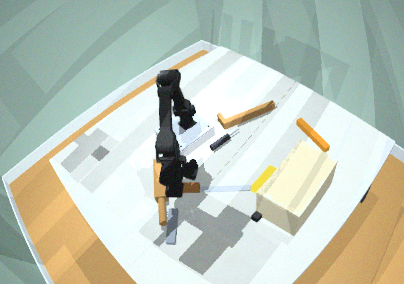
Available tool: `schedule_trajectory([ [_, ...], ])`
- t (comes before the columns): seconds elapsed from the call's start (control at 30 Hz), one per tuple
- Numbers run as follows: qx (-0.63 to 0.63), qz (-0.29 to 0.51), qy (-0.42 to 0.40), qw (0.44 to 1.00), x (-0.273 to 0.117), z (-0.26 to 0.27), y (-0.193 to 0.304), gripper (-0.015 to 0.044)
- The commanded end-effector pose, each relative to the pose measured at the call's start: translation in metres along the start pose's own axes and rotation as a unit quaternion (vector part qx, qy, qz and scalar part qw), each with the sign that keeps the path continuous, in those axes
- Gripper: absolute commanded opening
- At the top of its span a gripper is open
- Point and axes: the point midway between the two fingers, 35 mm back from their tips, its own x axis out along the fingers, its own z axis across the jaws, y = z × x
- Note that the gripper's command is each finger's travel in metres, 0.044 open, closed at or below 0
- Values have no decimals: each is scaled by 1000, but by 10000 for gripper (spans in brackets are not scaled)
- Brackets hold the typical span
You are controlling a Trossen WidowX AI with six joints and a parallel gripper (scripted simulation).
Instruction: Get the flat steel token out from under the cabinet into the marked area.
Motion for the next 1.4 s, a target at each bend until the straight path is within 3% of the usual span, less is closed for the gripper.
schedule_trajectory([
  [0.0,-3,-2,4,1000,-2,-5,0,0],
  [1.37,-15,-1,5,1000,-3,-38,10,0],
])
